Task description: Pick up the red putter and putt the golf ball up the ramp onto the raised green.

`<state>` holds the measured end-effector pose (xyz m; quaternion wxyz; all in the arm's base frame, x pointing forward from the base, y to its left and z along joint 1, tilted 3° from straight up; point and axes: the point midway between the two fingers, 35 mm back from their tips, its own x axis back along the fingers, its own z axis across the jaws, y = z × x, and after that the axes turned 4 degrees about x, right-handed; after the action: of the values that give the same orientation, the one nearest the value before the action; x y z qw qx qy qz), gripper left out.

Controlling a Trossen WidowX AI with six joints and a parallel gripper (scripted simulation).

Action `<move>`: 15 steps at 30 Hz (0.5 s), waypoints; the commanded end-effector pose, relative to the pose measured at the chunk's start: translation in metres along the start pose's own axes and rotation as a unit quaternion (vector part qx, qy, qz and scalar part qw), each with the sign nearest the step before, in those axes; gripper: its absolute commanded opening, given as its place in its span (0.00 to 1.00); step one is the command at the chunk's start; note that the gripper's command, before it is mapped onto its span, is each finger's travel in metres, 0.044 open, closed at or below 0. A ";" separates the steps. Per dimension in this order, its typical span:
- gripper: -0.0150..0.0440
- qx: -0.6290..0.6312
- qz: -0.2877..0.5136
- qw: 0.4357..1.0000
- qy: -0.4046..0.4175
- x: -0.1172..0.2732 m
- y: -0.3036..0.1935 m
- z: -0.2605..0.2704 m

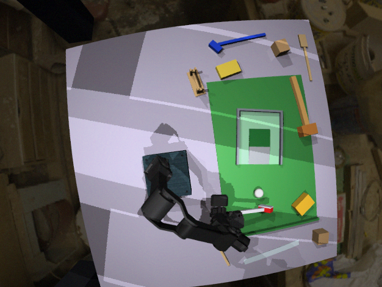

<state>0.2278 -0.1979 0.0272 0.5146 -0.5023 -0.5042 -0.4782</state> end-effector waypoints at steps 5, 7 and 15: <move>0.25 -0.001 0.002 1.000 0.000 -0.015 0.000 0.000; 0.25 -0.001 0.002 1.000 0.000 -0.018 0.000 0.000; 0.25 -0.001 0.002 1.000 0.000 -0.026 -0.001 0.000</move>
<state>0.2261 -0.1974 0.0040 0.5158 -0.5029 -0.5019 -0.4787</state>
